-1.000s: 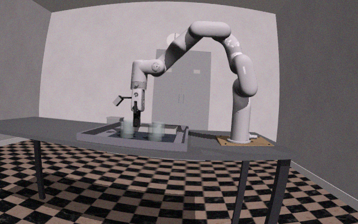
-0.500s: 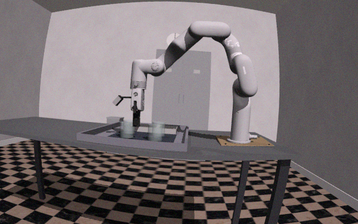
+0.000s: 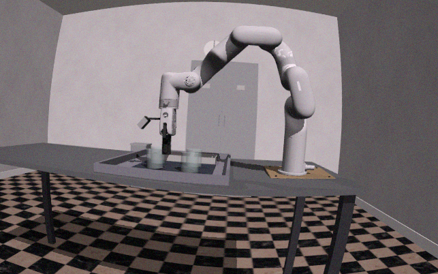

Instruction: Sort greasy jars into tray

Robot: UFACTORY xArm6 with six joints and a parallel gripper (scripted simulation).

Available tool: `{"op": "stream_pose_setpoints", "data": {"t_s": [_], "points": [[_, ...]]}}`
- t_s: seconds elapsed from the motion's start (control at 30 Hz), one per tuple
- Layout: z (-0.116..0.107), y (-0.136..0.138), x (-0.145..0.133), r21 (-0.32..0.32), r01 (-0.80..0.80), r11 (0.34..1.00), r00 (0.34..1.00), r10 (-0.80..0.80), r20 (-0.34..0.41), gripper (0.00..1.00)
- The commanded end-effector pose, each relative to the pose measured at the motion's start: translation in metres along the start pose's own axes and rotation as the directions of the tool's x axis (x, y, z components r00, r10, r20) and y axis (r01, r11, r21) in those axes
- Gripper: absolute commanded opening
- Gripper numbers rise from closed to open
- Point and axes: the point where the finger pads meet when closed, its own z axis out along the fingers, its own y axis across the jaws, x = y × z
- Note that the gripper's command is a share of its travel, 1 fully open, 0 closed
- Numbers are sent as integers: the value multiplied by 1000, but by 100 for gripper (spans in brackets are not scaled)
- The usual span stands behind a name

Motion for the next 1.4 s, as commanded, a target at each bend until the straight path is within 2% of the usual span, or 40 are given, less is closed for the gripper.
{"op": "stream_pose_setpoints", "data": {"t_s": [0.0, 1.2, 1.37], "points": [[-2, 0, 2, 1, 0, 1000, 1000, 0, -5, 0], [-5, 0, 6, 1, 0, 1000, 1000, 0, -5, 0], [-2, 0, -6, 1, 0, 1000, 1000, 0, -5, 0]]}}
